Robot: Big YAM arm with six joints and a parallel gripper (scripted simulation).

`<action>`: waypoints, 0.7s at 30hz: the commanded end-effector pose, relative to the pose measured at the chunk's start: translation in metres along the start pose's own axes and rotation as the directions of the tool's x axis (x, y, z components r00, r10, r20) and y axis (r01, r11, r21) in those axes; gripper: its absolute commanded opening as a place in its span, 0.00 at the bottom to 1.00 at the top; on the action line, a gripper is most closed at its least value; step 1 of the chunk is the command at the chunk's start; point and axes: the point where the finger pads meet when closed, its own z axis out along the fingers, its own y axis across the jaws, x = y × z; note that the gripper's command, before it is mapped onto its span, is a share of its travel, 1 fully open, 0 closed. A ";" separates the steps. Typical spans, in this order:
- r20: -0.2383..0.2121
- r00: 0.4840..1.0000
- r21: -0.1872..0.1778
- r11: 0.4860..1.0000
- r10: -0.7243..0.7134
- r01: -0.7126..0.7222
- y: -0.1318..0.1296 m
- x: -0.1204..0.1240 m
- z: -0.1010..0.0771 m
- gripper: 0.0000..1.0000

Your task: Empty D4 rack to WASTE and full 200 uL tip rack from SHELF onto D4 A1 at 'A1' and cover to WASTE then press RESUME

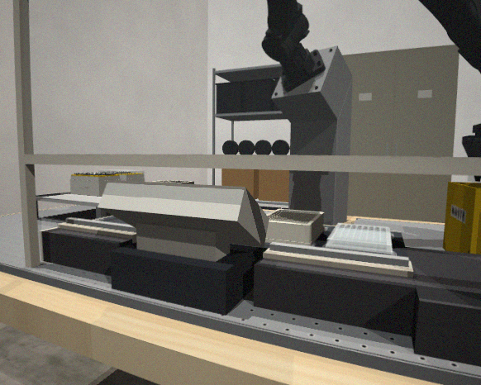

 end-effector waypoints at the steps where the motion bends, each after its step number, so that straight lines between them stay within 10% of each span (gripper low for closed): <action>1: 0.009 1.000 -0.010 1.000 -0.002 0.002 0.005 -0.004 -0.003 0.00; 21: 0.009 1.000 -0.010 1.000 -0.002 0.002 0.005 -0.004 -0.003 0.00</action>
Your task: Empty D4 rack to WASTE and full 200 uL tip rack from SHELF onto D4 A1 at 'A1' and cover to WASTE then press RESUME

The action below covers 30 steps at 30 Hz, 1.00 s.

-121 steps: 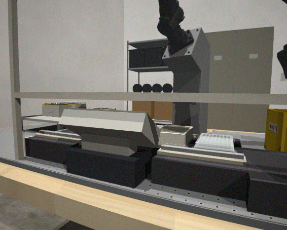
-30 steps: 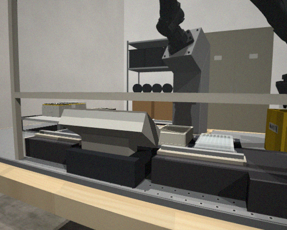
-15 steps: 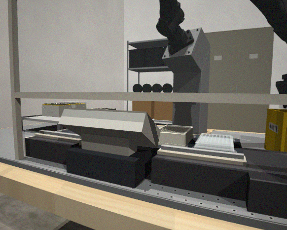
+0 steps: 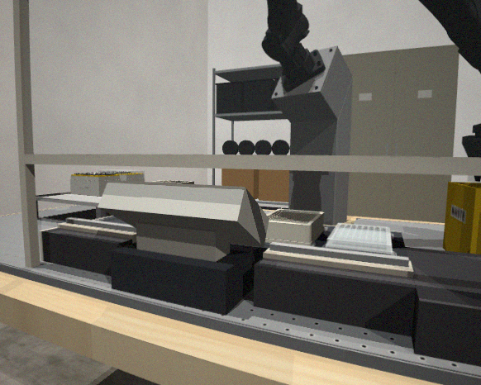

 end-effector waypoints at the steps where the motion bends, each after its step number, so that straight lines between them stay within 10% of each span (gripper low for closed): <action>1: 0.009 1.000 -0.010 1.000 -0.002 0.002 0.005 -0.004 -0.003 0.00; 30: 0.002 1.000 0.002 1.000 -0.005 0.005 0.001 -0.001 0.013 0.00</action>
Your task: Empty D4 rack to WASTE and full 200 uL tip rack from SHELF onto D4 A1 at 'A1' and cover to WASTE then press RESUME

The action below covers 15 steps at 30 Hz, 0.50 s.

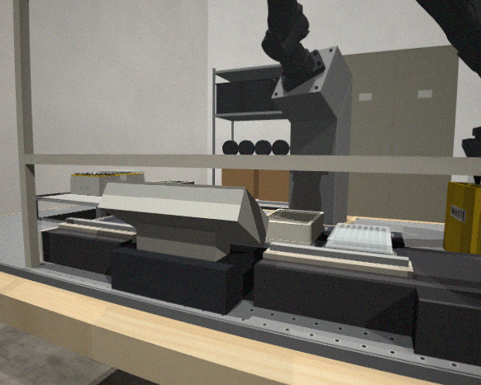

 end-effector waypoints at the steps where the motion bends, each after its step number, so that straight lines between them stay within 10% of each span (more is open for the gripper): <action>1: -0.002 1.000 0.007 1.000 0.000 0.000 -0.001 -0.002 0.010 0.00; 15: 0.011 1.000 -0.016 1.000 -0.008 0.008 0.010 -0.004 0.001 0.00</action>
